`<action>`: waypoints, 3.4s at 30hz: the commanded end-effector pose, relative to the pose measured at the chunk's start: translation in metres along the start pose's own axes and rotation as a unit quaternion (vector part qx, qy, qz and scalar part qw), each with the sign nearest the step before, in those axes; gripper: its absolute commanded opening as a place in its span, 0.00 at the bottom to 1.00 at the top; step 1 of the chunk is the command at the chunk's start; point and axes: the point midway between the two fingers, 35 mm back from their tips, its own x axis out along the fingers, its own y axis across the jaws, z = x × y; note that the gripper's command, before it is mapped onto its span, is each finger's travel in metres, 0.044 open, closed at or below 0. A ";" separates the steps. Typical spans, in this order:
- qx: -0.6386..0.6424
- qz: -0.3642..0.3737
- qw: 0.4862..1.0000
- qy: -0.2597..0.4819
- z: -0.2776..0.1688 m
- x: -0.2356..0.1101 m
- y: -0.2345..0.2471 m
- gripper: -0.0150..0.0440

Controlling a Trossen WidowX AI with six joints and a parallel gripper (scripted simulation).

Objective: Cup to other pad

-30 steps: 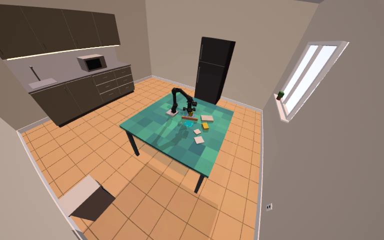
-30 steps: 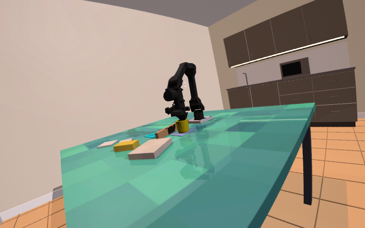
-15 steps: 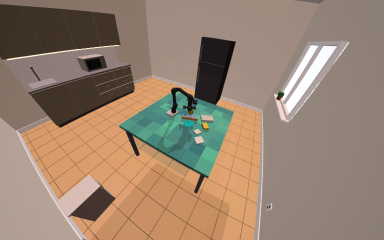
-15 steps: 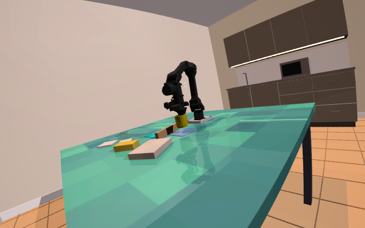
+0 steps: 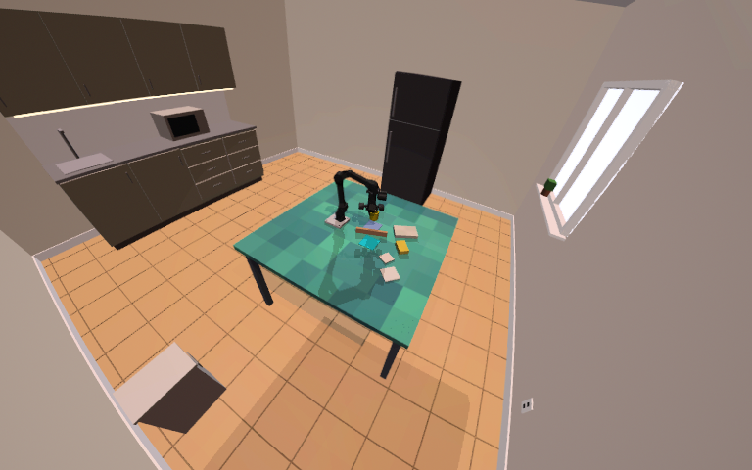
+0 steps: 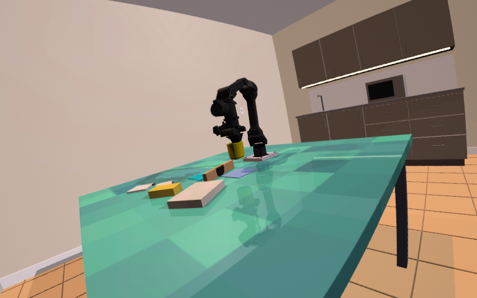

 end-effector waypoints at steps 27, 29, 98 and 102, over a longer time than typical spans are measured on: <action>0.001 0.000 1.000 -0.002 0.022 0.000 -0.003 0.25; 0.001 0.000 1.000 -0.002 0.025 0.000 -0.004 0.25; 0.002 -0.001 1.000 -0.009 0.166 -0.005 -0.027 0.25; 0.002 -0.001 1.000 -0.009 0.176 -0.006 -0.029 0.25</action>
